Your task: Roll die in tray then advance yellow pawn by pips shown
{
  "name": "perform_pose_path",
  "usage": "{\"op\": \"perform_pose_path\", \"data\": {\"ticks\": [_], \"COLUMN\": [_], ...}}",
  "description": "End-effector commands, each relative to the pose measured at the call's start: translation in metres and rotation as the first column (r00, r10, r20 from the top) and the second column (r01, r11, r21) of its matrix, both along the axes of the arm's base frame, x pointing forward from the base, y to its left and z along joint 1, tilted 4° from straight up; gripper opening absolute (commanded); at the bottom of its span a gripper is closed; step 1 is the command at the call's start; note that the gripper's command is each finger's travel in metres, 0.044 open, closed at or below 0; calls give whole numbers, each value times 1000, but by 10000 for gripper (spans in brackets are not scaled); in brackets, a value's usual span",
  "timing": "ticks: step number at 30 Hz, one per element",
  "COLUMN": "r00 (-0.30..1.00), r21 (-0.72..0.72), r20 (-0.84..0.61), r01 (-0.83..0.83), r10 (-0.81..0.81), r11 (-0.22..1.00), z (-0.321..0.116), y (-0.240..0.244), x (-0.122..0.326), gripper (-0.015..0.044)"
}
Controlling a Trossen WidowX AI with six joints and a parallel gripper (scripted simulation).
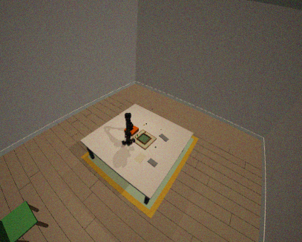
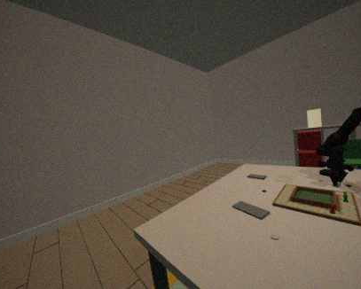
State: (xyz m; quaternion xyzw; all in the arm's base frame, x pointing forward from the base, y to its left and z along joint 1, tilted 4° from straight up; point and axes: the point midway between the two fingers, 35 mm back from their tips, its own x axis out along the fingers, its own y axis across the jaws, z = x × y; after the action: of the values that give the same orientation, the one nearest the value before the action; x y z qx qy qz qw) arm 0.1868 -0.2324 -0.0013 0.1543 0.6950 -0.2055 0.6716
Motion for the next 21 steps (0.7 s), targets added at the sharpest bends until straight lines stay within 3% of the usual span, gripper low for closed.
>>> {"op": "perform_pose_path", "data": {"ticks": [1, 17, 21], "r00": [1000, 1000, 1000], "r21": [2, 2, 2], "r20": [2, 2, 2], "r01": [-4, -4, -6], "r10": [4, 4, 6], "r11": [1000, 1000, 1000], "z": [9, 118, 122], "y": [-1, 6, 7], "x": [2, 1, 1], "gripper": [0, 0, 0]}}
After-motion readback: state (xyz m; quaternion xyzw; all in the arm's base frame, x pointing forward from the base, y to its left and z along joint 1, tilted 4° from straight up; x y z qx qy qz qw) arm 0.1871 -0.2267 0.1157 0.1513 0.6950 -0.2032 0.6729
